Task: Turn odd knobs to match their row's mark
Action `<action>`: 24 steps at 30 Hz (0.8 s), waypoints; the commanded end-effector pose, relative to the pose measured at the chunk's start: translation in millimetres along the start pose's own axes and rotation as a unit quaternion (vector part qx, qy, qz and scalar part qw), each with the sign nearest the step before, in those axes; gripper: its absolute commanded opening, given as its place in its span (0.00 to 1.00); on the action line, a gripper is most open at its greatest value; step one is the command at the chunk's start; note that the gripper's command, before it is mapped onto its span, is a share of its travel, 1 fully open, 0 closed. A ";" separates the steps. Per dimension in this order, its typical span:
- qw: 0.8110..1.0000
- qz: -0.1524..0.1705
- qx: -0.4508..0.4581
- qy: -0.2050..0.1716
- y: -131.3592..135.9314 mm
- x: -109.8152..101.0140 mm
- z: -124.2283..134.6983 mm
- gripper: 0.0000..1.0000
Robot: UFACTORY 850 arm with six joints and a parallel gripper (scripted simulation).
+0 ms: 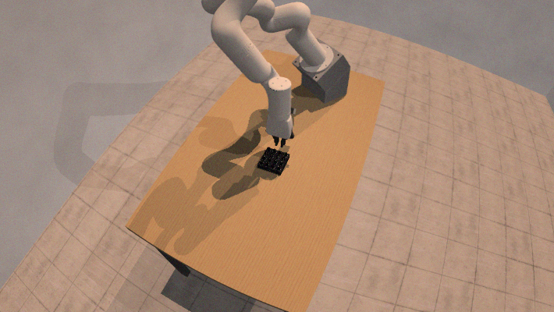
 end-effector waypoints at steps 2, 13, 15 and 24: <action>1.000 0.000 0.000 -0.001 0.0 0.9 0.3 0.19; 1.000 0.000 0.000 -0.001 0.1 9.8 -0.2 0.19; 1.000 0.000 0.000 -0.001 0.2 12.3 -0.3 0.19; 1.000 0.000 0.000 -0.001 0.3 22.1 -0.7 0.19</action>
Point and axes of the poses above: the point where the finger pads meet when closed, its own x axis out along the fingers, its own y axis across the jaws, z = x × y, the point moved 9 cm from there along -x, back along the fingers, and after that the axes turned 11 degrees about -x, right-handed, at the moved point
